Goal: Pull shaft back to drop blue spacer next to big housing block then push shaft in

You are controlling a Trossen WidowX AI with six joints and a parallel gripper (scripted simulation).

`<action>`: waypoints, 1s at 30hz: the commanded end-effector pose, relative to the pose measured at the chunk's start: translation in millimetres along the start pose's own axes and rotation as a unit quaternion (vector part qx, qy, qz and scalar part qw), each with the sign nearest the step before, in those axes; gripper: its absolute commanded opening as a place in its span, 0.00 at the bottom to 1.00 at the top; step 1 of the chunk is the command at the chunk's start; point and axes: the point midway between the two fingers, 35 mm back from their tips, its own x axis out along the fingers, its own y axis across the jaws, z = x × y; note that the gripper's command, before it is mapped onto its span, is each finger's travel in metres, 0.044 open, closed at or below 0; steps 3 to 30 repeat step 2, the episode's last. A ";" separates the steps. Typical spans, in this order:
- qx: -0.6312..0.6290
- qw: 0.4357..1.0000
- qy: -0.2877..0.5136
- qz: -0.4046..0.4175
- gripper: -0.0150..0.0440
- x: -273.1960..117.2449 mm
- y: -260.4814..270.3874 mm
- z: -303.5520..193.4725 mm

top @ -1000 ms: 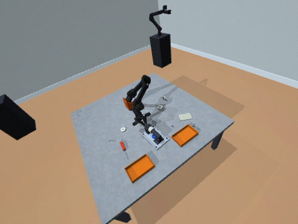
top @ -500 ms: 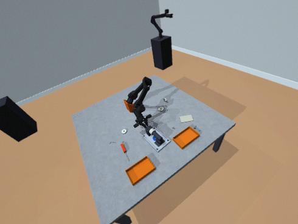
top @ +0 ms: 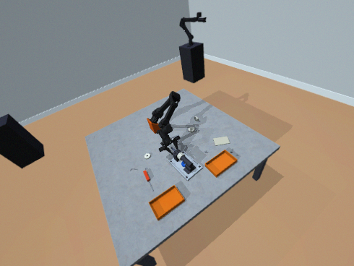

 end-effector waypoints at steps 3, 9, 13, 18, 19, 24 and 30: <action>0.000 1.000 0.000 0.001 0.88 -7.0 0.8 -0.7; 0.000 1.000 0.000 0.001 0.88 -7.0 0.8 -0.7; 0.000 1.000 0.000 0.001 0.88 -7.0 0.8 -0.7; 0.000 1.000 0.000 0.001 0.88 -7.0 0.8 -0.7; 0.000 1.000 0.000 0.001 0.88 -7.0 0.8 -0.7; 0.000 1.000 0.000 0.001 0.88 -7.0 0.8 -0.7; 0.000 1.000 0.000 0.001 0.88 -7.0 0.8 -0.7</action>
